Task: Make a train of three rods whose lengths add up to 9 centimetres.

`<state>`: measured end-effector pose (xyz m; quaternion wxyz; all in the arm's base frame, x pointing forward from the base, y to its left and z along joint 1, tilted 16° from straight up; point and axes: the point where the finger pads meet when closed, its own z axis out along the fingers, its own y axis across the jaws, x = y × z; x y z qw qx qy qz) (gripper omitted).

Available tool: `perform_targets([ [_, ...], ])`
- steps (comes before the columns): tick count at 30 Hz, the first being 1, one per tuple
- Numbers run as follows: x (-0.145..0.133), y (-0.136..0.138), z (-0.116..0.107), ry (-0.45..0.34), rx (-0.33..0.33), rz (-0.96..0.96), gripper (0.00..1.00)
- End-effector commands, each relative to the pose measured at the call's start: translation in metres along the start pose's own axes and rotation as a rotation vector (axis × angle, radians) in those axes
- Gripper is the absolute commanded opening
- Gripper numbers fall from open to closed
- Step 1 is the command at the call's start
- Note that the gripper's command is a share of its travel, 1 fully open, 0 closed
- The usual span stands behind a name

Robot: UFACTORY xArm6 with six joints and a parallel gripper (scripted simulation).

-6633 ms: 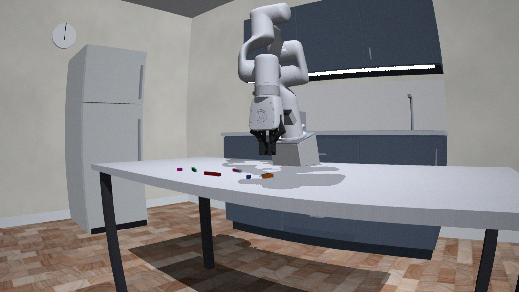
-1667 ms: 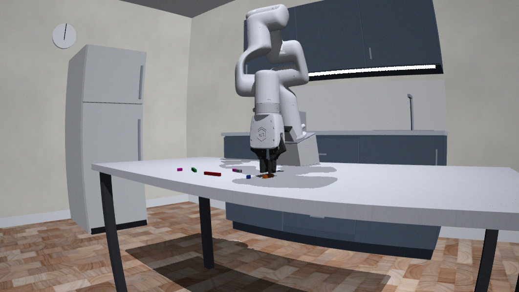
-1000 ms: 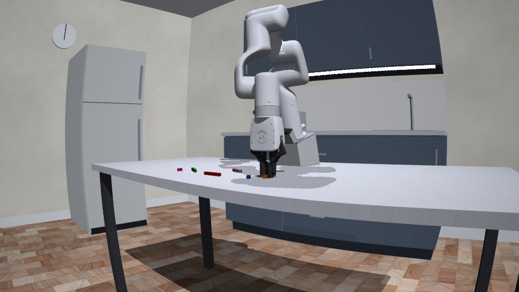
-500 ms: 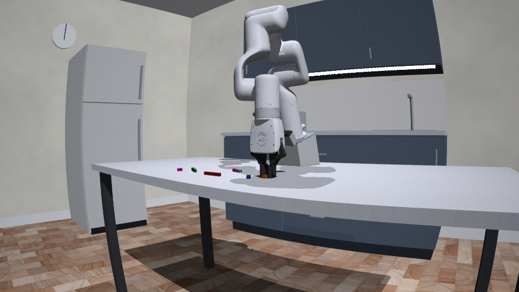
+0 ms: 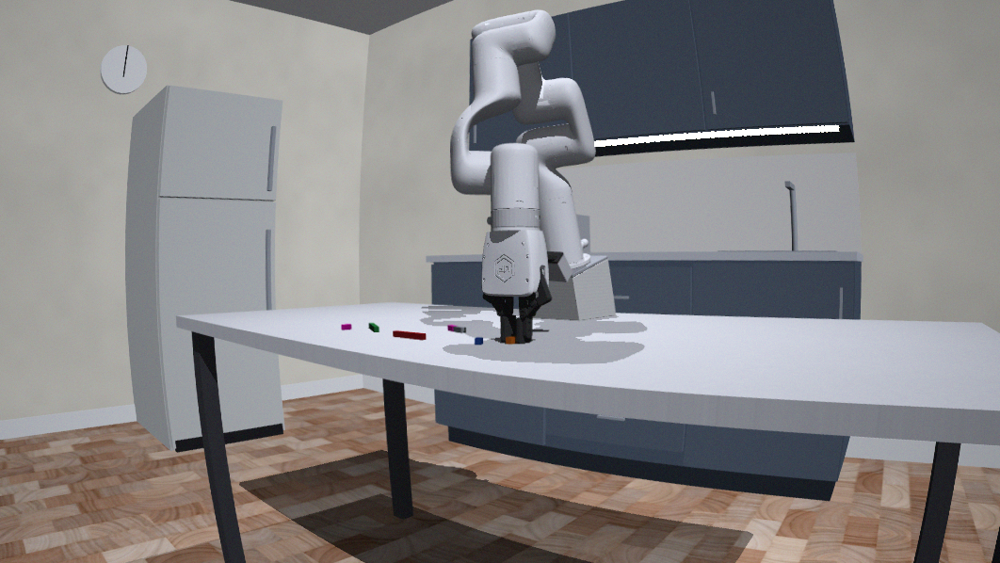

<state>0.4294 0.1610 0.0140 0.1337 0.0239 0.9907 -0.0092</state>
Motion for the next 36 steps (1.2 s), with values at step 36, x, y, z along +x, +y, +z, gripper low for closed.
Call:
perform_targets([
  [36,-0.0013,0.0006,-0.0009,-0.003,-0.001,0.0,0.04],
])
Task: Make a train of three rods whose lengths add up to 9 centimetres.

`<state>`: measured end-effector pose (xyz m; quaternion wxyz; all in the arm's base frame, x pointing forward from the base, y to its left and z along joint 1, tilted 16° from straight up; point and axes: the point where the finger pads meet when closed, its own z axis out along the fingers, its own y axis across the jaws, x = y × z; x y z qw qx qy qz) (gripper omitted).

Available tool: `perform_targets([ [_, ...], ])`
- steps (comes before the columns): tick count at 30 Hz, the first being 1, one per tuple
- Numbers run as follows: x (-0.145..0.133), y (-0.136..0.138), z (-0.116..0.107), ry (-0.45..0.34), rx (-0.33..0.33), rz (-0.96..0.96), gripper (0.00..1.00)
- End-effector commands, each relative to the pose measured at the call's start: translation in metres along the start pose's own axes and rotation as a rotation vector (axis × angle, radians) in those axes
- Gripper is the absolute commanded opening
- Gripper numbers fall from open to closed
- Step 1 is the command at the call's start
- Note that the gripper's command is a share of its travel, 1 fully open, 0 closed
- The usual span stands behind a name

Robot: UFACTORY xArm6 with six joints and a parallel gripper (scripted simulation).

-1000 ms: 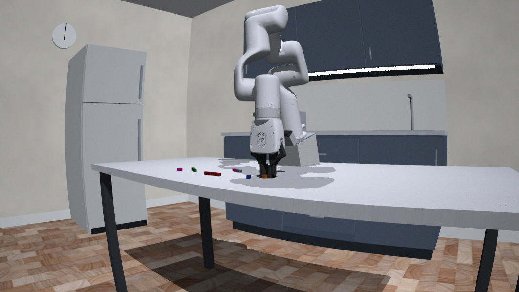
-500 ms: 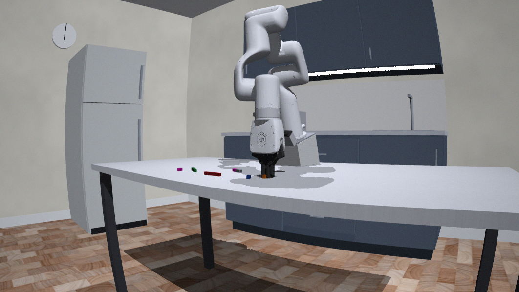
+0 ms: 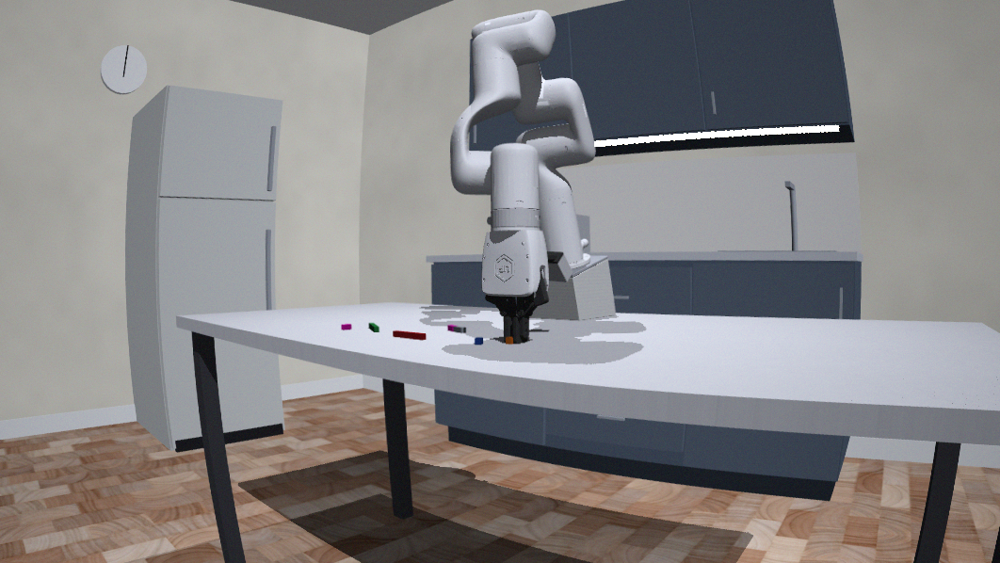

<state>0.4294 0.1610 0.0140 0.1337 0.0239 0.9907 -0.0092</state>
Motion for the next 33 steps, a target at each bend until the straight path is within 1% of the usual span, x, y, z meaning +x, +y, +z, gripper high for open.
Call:
perform_targets([
  [1,-0.001,0.001,-0.001,-0.003,-0.001,0.0,0.04],
  [16,-0.001,0.001,-0.001,-0.003,-0.001,0.0,0.04],
  [22,-0.001,0.001,-0.006,-0.003,-0.001,0.0,0.04],
  [26,-0.001,0.001,-0.025,-0.003,-0.001,0.0,0.04],
  [33,-0.001,0.0,-0.078,-0.003,-0.001,0.0,0.04],
])
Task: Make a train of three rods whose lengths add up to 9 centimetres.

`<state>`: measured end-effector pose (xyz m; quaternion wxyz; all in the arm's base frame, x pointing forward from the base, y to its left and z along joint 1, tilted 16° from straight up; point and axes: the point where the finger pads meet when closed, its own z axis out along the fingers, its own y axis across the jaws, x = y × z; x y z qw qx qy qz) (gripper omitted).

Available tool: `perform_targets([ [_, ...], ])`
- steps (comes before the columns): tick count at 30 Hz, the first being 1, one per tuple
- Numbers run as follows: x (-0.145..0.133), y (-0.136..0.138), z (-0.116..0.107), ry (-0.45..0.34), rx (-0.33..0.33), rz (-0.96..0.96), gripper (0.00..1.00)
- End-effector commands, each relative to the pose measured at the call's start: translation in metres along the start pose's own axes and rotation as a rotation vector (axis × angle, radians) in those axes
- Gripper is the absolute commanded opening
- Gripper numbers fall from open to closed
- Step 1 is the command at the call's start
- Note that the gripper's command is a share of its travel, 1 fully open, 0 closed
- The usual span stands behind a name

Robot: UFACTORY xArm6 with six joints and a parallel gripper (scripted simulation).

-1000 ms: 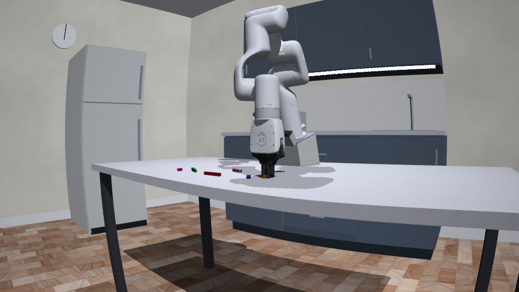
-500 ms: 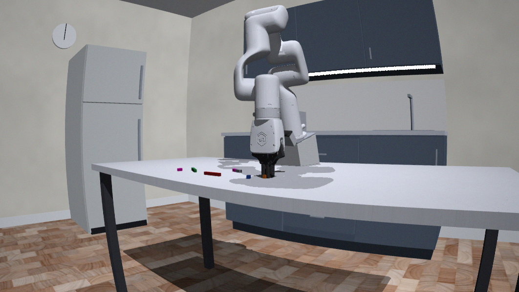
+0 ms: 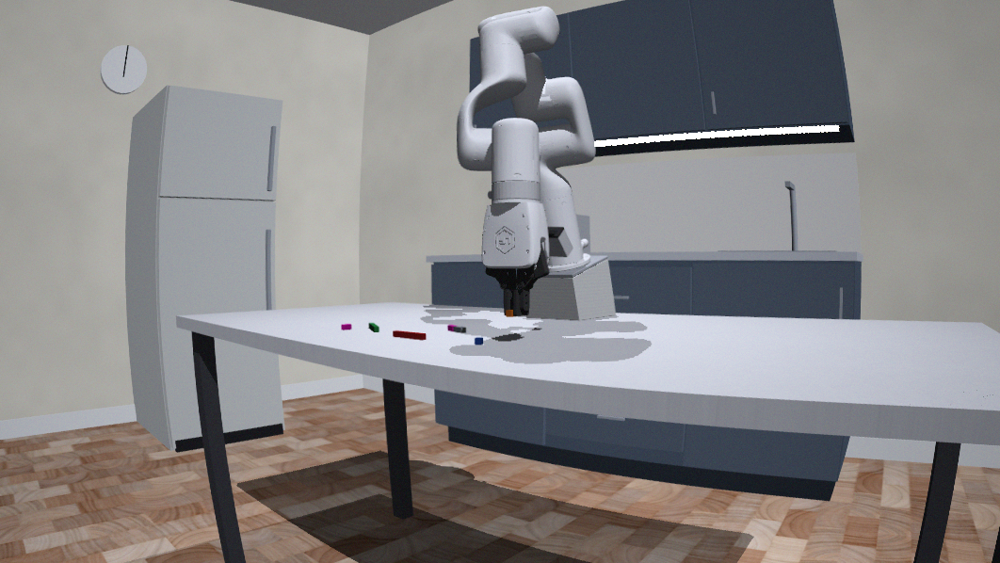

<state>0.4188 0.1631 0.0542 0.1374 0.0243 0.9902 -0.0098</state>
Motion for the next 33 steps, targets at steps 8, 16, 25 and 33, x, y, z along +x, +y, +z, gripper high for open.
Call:
perform_targets([
  [8,-0.001,-0.001,-0.059,0.005,-0.002,-0.001,0.04],
  [16,-0.001,-0.001,-0.059,0.005,-0.002,-0.001,0.04],
  [25,0.0,-0.008,-0.059,0.005,-0.003,-0.059,0.04],
  [33,0.006,-0.037,-0.06,0.008,-0.005,-0.309,0.04],
])
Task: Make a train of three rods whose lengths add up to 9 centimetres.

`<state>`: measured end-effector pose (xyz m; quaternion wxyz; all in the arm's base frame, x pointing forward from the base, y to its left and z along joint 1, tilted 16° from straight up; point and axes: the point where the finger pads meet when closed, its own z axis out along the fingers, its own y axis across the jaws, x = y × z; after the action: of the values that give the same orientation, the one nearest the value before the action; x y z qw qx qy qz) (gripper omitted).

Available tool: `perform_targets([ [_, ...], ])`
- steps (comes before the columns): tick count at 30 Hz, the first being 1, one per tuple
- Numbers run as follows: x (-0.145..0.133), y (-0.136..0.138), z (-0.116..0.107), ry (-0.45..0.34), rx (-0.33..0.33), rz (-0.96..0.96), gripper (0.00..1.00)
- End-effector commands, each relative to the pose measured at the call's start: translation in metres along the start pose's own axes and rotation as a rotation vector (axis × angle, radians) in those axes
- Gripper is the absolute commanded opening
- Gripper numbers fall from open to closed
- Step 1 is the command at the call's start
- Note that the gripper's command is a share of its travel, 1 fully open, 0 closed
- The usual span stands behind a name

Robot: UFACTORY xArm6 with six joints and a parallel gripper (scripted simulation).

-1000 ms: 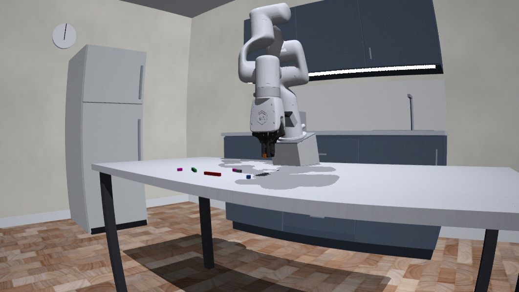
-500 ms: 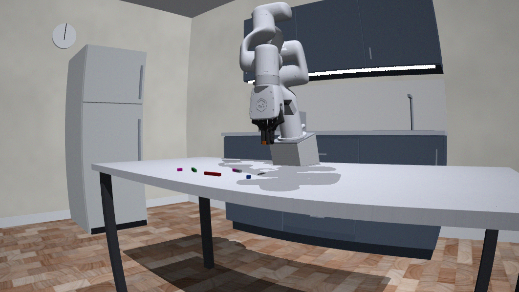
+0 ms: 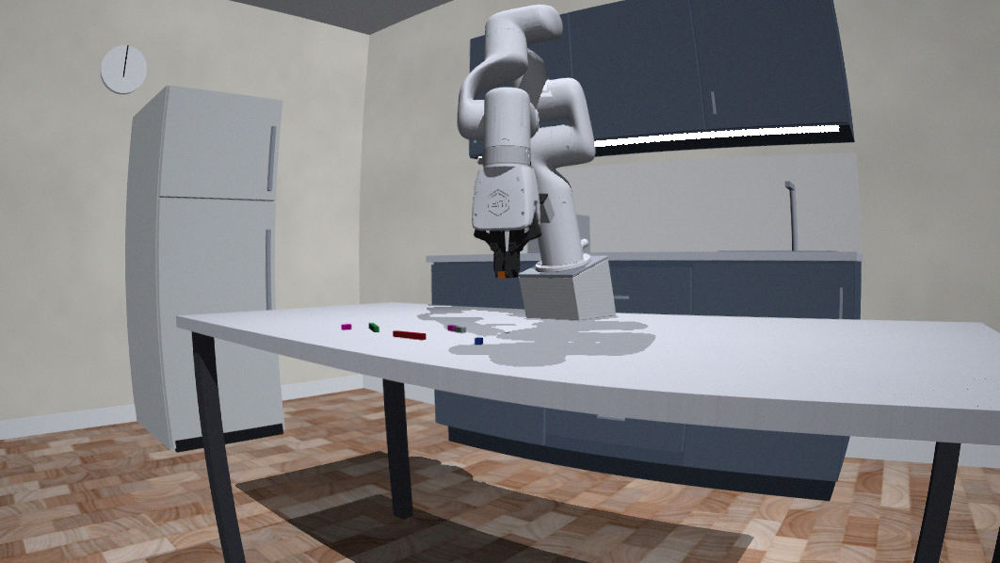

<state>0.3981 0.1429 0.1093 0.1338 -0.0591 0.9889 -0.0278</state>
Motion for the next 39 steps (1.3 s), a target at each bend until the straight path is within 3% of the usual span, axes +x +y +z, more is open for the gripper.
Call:
perform_targets([
  [1,0.006,-0.018,-0.002,0.001,-0.018,-0.166,0.04],
  [34,0.056,-0.1,0.0,-0.009,-0.014,-1.016,0.04],
  [39,0.06,-0.104,0.001,-0.009,-0.013,-1.064,0.04],
])
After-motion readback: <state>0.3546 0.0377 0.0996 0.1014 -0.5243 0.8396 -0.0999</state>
